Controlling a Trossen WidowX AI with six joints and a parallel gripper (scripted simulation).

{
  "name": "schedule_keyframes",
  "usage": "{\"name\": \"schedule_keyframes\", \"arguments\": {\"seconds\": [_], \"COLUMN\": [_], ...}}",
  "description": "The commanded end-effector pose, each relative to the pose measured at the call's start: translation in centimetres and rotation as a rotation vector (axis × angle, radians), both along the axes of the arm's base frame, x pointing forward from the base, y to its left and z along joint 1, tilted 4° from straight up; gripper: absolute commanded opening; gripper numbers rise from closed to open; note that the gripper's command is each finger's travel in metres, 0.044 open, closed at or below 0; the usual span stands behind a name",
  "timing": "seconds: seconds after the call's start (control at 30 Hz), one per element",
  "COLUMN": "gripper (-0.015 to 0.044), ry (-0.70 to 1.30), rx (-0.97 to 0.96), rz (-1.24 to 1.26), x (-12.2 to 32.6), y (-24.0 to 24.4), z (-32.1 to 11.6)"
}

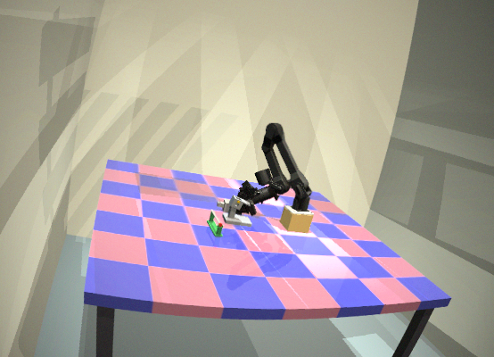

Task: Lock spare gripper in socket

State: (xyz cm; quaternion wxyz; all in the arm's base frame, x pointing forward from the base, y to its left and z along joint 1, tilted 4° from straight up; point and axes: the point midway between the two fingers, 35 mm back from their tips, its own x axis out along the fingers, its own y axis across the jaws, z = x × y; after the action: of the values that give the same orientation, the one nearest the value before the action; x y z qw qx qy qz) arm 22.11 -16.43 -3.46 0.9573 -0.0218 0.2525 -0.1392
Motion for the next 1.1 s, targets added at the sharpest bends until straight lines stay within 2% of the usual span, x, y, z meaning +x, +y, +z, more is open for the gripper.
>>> {"name": "schedule_keyframes", "arguments": {"seconds": [0.0,0.2,0.5,1.07], "gripper": [0.0269,0.0229,0.0,0.0], "ry": [-0.002,-0.002,-0.005,-0.015], "rx": [-0.002,-0.002,0.0,0.008], "rz": [0.007,0.006,0.002,-0.011], "x": [0.0,0.0,0.2,0.7], "y": [0.1,0.0,-0.3,-0.9], "z": [0.0,0.0,0.5,2.4]}}
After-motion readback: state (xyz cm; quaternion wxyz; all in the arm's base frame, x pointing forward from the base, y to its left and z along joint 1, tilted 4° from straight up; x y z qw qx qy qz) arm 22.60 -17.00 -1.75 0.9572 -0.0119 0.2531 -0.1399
